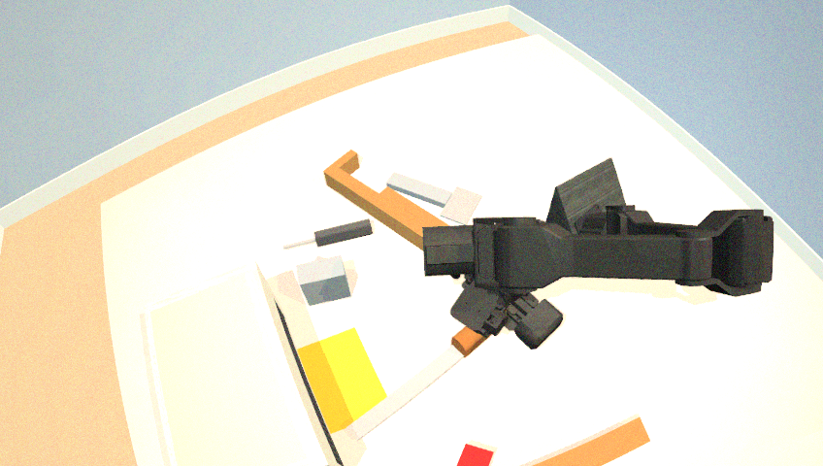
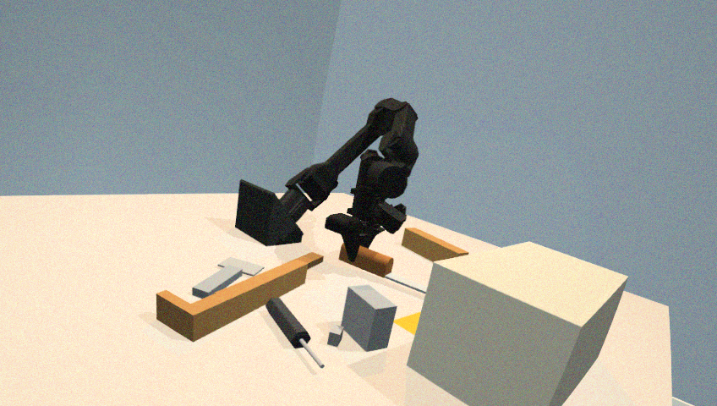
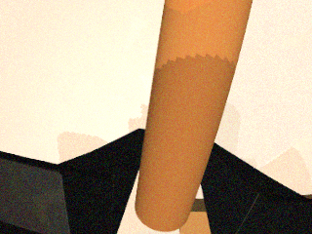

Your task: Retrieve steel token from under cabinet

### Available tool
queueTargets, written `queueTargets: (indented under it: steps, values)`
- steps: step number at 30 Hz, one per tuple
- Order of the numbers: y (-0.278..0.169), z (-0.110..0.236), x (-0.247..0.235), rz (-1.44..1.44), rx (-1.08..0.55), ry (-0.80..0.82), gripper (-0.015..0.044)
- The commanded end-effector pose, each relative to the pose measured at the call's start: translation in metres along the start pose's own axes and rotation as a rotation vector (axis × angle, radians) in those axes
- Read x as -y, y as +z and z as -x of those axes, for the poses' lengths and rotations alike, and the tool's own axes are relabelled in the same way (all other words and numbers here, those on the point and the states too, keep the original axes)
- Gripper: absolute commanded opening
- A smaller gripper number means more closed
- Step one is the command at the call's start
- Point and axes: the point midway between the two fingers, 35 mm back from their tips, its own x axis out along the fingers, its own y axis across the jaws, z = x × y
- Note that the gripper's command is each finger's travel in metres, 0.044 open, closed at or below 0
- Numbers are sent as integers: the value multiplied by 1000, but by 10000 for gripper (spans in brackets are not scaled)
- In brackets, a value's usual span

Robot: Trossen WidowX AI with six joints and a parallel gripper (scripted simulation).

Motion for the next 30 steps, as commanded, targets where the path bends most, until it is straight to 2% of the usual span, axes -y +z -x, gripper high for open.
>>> queueTargets:
  steps: [1, 18, 30]
  values:
    - [0, 10, 0, 9, 18, -7, 0]
    - [-13, 43, -3, 8, 16, -8, 0]
    - [27, 67, -2, 9, 18, -9, 0]
